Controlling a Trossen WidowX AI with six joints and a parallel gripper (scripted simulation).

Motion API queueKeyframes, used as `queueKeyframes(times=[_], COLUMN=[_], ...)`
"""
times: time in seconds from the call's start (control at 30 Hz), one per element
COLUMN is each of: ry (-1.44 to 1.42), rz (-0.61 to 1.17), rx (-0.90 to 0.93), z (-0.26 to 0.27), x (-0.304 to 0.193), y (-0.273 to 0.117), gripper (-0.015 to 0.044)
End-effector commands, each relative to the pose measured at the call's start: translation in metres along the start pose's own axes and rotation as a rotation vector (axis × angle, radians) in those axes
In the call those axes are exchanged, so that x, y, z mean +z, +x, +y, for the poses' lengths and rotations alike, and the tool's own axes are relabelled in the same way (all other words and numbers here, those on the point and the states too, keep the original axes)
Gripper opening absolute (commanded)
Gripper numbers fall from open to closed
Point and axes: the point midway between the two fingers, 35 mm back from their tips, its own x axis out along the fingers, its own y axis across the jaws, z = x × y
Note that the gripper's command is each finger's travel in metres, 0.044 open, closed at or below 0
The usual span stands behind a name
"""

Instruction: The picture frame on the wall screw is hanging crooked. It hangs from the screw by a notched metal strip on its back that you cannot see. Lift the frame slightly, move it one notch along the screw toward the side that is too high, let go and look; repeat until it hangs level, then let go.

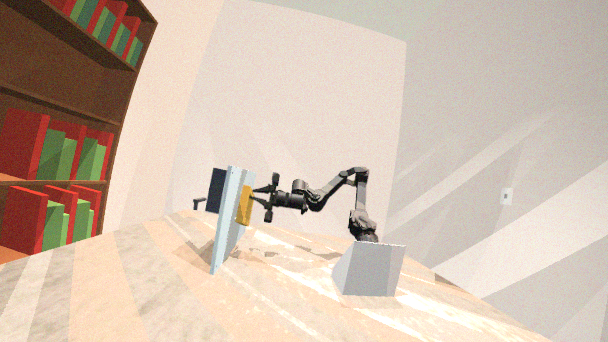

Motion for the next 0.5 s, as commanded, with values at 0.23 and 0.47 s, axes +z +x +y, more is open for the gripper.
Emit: queueKeyframes(times=[0.23, 0.47], ry=[-0.004, -0.004], rz=[0.007, 0.007], rx=[0.017, 0.017], z=[0.0044, 0.0032], x=[-0.0013, -0.0019], y=[0.0005, 0.0005], gripper=[0.0000, 0.0000])
